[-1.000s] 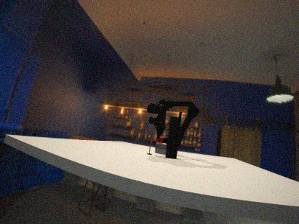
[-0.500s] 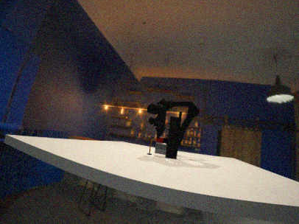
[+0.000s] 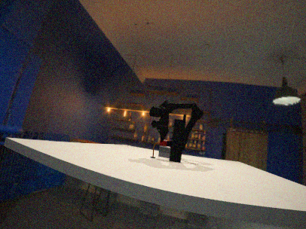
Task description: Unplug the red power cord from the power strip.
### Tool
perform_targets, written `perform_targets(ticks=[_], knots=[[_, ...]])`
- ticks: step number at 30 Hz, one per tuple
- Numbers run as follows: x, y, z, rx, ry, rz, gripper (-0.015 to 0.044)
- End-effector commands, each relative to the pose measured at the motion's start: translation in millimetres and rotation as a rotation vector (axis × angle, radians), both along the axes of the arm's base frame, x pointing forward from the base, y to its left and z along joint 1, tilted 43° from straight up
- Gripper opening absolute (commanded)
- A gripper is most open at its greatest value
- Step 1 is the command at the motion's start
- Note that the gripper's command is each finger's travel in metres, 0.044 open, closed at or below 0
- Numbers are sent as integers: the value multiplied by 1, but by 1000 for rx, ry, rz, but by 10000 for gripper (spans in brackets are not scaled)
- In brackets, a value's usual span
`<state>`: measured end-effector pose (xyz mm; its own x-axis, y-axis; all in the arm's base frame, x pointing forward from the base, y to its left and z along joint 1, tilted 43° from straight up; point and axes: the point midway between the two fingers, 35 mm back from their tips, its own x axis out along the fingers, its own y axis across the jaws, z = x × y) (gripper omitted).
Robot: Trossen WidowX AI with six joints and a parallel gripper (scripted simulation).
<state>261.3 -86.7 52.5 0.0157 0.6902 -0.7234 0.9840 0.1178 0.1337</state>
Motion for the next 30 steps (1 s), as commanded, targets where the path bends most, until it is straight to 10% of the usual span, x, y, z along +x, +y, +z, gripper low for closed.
perform_targets(ticks=[1,20,30], knots=[[5,-17,-11,-36,-9,-7,0],[8,-42,-27,-38,-9,-8,0],[9,-36,-24,-34,-8,-8,263]])
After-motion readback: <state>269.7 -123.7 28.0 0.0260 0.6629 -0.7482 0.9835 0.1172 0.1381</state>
